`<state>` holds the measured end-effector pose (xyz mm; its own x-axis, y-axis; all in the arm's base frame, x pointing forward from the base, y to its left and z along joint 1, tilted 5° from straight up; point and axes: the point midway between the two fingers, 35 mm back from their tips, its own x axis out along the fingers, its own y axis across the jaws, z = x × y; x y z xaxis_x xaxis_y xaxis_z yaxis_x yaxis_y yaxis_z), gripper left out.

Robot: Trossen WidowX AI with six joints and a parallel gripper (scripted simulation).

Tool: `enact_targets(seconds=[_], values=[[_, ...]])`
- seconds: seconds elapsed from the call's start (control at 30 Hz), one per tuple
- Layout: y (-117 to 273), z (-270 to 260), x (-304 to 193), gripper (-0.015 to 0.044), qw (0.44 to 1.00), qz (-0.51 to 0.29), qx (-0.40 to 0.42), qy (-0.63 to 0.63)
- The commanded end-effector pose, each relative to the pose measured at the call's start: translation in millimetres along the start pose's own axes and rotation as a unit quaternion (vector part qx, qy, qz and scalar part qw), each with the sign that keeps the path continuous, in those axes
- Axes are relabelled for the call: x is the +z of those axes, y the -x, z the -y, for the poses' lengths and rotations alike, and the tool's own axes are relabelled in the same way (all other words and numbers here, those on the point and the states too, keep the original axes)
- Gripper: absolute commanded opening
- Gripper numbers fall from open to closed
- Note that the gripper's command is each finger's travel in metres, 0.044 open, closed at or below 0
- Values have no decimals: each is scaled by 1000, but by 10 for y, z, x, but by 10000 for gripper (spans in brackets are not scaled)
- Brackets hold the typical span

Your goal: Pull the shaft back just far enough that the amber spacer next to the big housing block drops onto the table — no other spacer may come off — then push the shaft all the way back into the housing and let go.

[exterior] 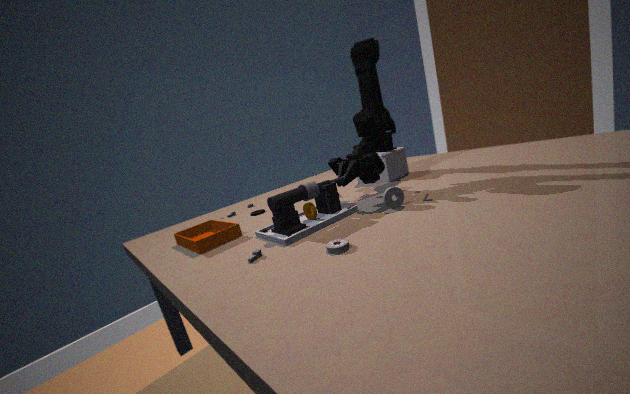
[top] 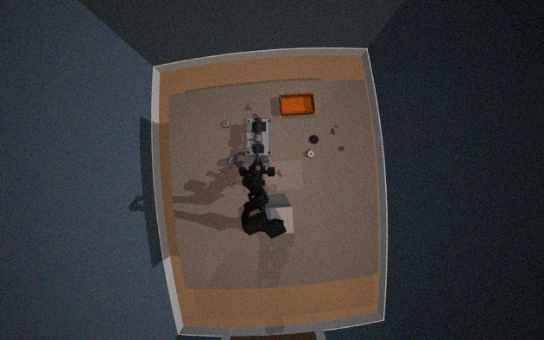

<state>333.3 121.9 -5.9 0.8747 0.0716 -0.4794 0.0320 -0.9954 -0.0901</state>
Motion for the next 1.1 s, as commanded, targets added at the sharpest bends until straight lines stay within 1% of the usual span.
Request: enact_targets(seconds=[0.0, 1.07], values=[[-5, -1, -5, 0, 1000, 0, 0, 0], [-4, -6, -17, 0, 1000, -3, 1, -1]])
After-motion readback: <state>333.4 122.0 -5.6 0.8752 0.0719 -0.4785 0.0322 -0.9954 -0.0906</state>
